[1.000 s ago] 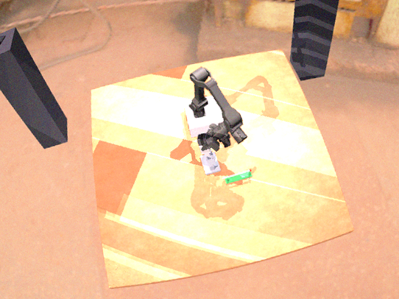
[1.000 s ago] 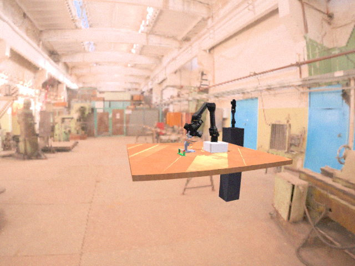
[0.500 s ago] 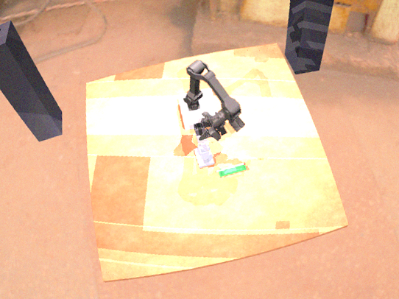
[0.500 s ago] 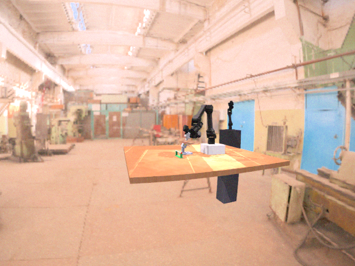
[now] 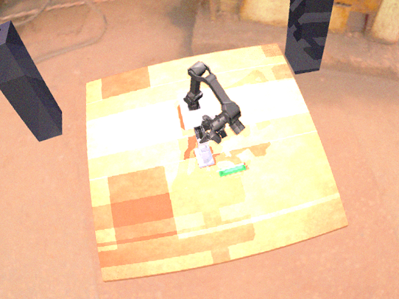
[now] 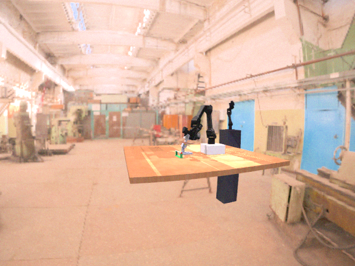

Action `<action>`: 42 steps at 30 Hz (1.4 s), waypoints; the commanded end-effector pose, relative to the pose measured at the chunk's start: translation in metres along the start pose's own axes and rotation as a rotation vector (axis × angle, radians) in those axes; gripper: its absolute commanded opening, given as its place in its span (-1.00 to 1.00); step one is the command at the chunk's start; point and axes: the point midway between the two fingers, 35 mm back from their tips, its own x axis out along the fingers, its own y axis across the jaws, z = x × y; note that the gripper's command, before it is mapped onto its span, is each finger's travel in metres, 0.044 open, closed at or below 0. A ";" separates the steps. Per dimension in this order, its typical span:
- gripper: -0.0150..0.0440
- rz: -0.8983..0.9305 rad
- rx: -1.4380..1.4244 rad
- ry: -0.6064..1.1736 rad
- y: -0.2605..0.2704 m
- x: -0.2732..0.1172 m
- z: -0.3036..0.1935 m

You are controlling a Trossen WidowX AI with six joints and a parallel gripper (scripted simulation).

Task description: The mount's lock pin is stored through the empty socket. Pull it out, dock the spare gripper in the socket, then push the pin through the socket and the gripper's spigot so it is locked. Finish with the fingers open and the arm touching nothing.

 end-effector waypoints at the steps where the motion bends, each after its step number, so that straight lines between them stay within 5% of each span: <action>1: -0.49 -0.010 -0.005 0.007 -0.001 0.003 0.003; 42: -0.49 -0.005 -0.006 0.007 0.000 0.026 0.041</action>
